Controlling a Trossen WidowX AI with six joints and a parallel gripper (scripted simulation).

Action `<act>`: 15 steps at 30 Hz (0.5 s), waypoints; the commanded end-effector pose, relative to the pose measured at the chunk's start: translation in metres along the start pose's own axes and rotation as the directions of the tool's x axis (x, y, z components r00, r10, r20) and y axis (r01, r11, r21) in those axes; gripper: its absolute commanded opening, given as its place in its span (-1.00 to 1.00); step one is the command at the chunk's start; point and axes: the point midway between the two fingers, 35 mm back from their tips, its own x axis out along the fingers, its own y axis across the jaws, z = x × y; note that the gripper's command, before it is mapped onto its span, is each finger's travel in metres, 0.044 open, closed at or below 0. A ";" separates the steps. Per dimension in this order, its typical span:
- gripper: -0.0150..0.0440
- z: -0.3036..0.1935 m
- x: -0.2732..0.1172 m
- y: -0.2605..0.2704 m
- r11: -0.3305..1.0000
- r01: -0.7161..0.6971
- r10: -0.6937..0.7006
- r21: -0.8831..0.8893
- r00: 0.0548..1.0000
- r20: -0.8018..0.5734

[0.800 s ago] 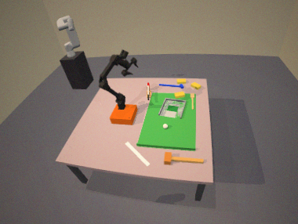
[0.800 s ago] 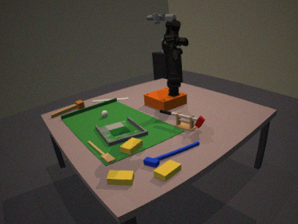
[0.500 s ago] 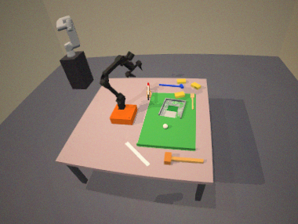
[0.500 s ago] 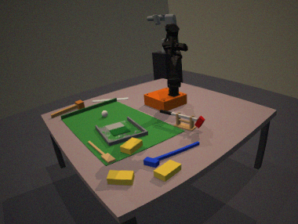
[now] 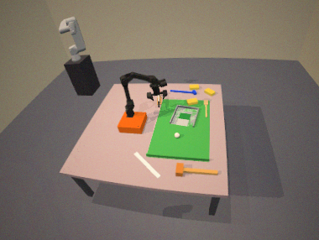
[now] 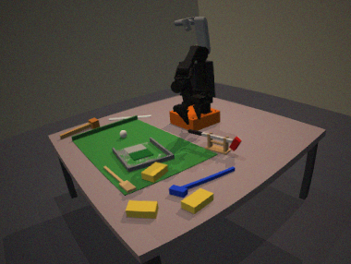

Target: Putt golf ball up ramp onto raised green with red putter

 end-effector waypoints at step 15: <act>1.00 -0.011 0.050 0.005 0.999 -0.036 0.035 0.030 0.999 0.040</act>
